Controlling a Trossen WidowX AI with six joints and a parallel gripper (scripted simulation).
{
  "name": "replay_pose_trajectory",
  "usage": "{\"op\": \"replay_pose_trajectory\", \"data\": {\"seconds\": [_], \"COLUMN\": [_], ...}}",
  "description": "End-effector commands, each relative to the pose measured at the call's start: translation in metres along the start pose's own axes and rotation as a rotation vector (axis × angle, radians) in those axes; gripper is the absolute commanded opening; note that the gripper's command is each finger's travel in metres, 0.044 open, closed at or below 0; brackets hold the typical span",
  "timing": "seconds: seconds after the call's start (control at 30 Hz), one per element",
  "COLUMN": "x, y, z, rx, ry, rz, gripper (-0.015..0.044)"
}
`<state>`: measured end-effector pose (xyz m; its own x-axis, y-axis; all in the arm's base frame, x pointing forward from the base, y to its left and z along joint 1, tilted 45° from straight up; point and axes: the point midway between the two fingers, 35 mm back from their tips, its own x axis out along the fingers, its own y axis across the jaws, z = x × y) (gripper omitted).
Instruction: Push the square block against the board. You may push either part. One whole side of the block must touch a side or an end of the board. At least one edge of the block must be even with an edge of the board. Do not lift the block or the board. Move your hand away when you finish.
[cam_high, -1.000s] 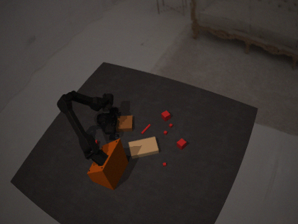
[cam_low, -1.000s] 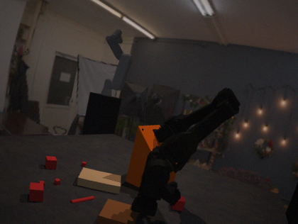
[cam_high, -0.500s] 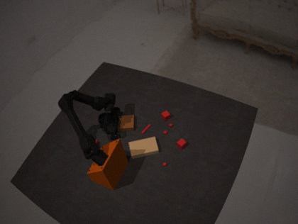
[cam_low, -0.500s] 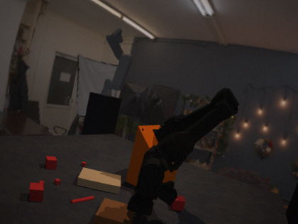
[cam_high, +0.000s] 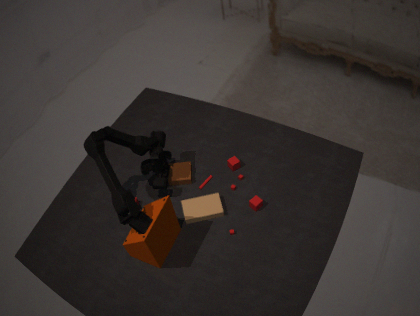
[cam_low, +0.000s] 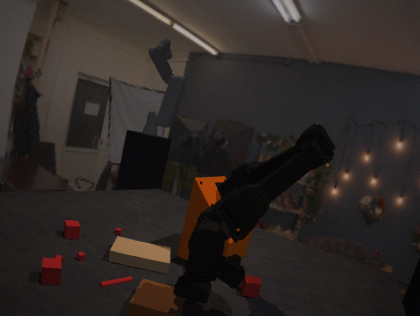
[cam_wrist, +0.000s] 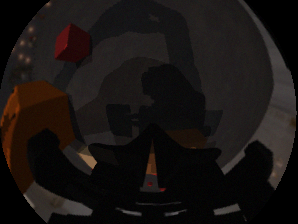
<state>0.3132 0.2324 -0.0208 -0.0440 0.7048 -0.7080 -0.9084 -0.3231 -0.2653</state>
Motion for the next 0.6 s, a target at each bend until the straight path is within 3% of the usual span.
{"op": "replay_pose_trajectory", "data": {"seconds": [0.0, 0.57], "x": [0.002, 0.002], "y": [0.002, 0.0], "z": [-0.005, 0.01], "rx": [0.002, 0.002], "ry": [0.0, -0.001], "rz": [0.007, 0.007], "gripper": [0.0, 0.0]}}
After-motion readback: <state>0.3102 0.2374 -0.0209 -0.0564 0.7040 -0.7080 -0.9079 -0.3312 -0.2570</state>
